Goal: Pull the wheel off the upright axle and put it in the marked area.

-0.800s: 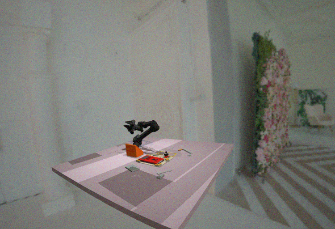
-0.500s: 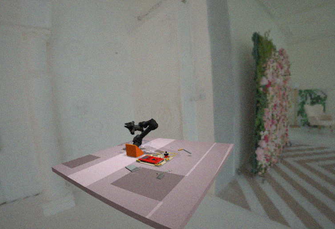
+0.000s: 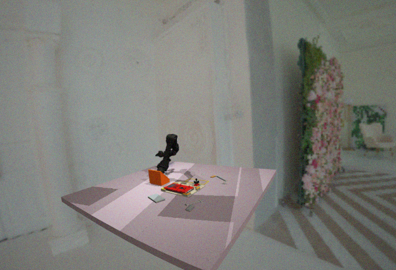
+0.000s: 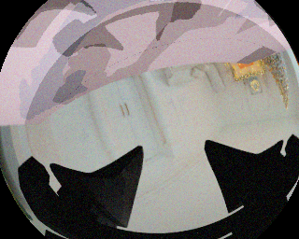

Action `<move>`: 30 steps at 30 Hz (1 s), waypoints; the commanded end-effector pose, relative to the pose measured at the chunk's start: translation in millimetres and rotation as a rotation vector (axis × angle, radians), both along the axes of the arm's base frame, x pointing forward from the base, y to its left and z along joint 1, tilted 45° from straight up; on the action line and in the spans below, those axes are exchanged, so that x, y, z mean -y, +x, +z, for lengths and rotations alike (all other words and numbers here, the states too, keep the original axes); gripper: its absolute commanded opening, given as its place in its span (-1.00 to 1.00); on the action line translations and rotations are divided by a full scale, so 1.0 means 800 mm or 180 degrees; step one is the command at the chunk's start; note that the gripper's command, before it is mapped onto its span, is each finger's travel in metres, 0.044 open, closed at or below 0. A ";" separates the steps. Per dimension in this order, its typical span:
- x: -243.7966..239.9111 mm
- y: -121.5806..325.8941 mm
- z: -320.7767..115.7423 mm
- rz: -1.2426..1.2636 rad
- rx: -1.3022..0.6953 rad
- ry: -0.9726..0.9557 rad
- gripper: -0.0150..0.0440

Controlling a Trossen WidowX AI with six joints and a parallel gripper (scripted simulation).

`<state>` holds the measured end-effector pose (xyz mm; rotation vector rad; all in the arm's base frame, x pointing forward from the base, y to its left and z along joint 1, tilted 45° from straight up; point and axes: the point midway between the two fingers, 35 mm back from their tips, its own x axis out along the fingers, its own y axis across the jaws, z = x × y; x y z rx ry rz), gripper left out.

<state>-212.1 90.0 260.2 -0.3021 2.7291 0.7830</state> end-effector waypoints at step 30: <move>-0.254 0.373 0.034 -0.2711 0.2026 0.2309 0.53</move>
